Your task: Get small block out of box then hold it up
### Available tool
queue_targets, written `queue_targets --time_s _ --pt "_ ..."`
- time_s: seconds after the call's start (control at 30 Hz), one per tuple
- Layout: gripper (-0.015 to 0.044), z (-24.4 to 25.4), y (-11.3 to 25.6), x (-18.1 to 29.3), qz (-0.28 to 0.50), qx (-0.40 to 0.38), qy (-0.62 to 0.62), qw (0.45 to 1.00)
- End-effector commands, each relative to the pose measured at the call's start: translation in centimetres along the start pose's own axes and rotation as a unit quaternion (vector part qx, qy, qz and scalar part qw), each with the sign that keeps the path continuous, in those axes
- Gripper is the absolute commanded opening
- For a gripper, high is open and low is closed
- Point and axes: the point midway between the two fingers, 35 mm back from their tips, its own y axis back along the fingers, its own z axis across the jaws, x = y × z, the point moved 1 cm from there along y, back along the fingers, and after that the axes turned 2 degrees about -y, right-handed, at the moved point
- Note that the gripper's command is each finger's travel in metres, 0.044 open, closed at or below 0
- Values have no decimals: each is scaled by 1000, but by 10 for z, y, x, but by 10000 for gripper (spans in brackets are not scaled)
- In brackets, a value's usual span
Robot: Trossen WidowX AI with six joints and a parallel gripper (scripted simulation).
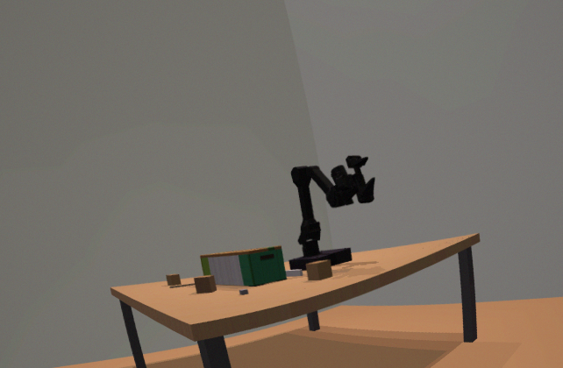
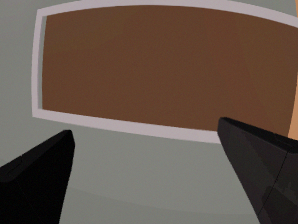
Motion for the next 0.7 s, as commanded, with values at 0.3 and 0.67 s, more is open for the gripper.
queue_targets --time_s 0.3,0.67 --pt "400 -46 -12 -111 -78 141 70 984" --pt "400 -81 57 -284 -200 360 75 908"
